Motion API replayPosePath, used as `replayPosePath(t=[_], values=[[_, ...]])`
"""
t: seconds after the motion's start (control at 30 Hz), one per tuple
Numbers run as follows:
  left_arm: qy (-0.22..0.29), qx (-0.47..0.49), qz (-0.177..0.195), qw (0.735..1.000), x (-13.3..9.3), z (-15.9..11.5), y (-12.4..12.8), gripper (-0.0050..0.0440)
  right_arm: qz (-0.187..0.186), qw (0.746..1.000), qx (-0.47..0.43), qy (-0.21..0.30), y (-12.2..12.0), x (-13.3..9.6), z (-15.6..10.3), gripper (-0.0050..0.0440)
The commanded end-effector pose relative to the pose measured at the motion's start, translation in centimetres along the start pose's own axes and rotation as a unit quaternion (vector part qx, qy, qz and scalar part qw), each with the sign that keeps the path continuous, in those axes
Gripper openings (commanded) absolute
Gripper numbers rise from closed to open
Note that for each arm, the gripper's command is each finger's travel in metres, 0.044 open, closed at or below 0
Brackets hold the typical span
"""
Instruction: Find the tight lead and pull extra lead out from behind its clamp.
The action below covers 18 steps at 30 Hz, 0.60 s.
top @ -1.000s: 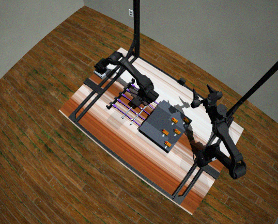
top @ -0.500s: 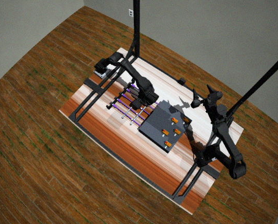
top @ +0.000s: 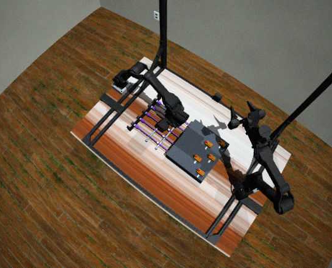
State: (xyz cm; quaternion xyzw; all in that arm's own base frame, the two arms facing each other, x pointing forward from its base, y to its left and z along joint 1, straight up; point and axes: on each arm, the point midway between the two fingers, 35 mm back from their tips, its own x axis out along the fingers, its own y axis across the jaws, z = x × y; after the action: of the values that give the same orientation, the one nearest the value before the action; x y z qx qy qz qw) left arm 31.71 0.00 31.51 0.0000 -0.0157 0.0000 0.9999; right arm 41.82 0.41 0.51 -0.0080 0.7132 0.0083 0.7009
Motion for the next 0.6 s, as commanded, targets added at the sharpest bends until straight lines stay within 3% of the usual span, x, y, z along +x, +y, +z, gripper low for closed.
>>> replayPosePath(t=[0.0,0.23,0.27,0.57], values=[[-0.009,0.0,0.0,1.0,-0.1,0.8,0.0,0.044,0.0,1.0,0.0,-0.005,0.0,-0.9,-0.3,-0.005],[-0.009,0.0,0.0,1.0,-0.1,0.8,0.0,0.044,0.0,1.0,0.0,-0.005,0.0,-0.9,-0.3,-0.005],[-0.009,0.0,0.0,1.0,-0.1,0.8,0.0,0.044,0.0,1.0,0.0,-0.016,0.0,-5.3,0.3,0.0209],[-0.009,0.0,0.0,1.0,-0.1,0.8,0.0,0.044,0.0,1.0,0.0,-0.016,0.0,-5.3,0.3,0.0209]])
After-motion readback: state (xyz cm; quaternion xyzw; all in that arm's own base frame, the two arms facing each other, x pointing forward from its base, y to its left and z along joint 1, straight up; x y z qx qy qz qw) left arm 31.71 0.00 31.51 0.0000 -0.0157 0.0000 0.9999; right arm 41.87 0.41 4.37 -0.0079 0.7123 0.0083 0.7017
